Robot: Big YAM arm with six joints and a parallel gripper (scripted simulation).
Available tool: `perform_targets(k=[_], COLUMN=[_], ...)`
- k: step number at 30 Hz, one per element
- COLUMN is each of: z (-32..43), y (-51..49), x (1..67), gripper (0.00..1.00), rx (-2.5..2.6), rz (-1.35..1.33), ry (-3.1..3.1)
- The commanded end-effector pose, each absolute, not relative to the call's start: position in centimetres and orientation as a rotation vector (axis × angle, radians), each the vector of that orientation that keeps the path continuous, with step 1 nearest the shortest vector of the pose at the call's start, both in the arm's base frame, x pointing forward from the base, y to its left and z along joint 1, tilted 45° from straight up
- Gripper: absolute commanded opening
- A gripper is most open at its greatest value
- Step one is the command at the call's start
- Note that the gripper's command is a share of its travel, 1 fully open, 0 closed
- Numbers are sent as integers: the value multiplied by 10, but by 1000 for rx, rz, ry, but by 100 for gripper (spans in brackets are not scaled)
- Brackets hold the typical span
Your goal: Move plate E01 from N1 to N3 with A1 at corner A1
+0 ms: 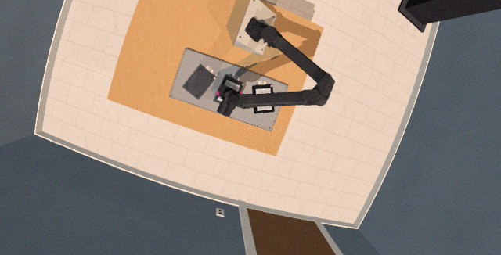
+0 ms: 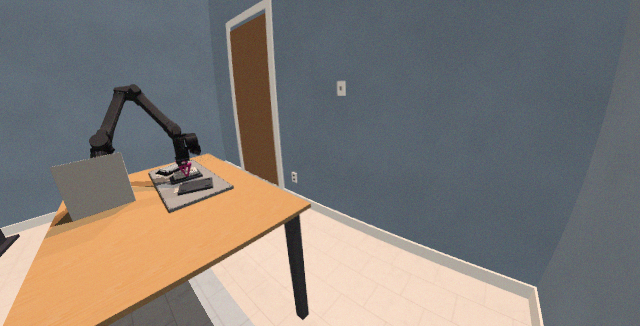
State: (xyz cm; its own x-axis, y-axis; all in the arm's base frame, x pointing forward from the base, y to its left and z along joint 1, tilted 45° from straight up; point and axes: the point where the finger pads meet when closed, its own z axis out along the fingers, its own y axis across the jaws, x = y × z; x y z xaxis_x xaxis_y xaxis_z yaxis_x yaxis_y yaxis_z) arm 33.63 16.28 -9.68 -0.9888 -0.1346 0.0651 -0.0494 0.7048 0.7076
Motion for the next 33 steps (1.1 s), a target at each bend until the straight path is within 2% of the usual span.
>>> perform_targets(k=[1,31,32,33], z=[-98,-100,-100,-100], y=[166,166,166,166], x=[334,334,334,334], gripper=[0,0,100,100], rx=[148,142,142,142], rz=[-1159,-1160,-1160,-1160], ry=[-2793,-2794,-2794,-2794])
